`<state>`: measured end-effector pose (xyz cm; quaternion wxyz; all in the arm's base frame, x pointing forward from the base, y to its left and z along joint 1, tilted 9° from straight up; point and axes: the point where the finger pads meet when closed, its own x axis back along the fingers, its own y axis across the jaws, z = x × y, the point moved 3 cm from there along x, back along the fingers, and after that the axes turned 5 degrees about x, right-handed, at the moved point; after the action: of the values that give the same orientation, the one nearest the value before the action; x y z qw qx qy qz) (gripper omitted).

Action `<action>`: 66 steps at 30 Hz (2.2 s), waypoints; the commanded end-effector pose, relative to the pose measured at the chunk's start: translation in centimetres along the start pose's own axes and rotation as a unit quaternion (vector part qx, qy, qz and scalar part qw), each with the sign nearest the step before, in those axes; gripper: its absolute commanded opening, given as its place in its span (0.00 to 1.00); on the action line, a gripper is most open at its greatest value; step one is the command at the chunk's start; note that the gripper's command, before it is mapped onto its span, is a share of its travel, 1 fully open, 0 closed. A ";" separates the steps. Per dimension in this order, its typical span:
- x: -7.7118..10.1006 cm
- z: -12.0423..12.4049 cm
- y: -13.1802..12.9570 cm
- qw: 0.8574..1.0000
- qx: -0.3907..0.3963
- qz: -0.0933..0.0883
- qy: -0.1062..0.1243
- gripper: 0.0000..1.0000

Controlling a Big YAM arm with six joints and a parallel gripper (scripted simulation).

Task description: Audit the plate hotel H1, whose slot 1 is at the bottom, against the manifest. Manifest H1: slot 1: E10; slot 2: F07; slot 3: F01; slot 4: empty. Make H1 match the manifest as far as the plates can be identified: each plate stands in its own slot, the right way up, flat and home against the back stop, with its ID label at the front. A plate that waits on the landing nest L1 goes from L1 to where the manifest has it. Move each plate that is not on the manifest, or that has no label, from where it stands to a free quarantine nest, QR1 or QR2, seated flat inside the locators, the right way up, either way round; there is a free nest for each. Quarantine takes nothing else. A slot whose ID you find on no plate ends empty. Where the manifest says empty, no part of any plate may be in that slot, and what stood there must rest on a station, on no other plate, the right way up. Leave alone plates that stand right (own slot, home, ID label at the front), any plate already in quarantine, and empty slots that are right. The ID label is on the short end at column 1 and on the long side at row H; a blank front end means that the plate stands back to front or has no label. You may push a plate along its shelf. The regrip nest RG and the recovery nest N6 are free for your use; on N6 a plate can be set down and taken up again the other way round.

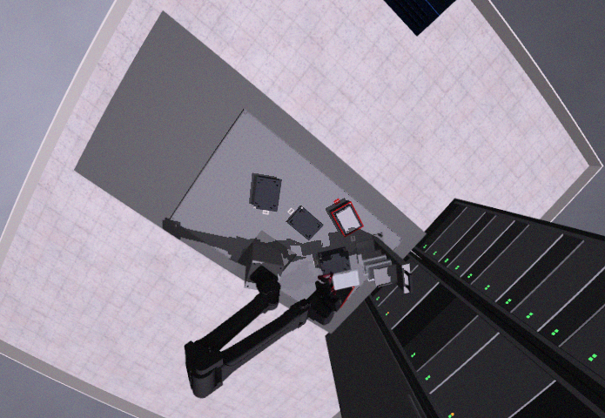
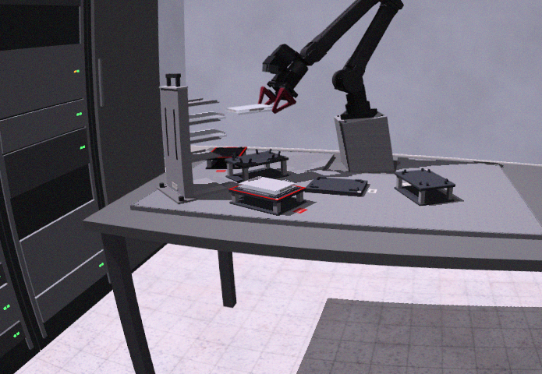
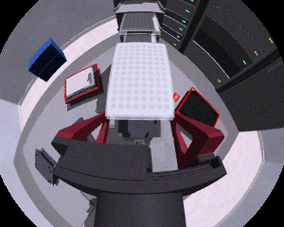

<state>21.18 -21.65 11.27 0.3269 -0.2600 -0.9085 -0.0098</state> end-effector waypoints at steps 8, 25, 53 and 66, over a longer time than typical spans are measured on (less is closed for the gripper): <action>-0.3 0.0 -0.3 1.000 0.004 0.005 -0.009 0.86; -0.9 0.6 -0.3 1.000 0.004 0.005 -0.009 0.86; -1.7 1.5 -0.2 1.000 0.004 0.005 -0.009 0.86; -2.1 2.0 -0.1 1.000 0.004 0.005 -0.008 0.86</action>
<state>21.28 -21.96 8.30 0.3273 -0.2600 -0.9084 -0.0101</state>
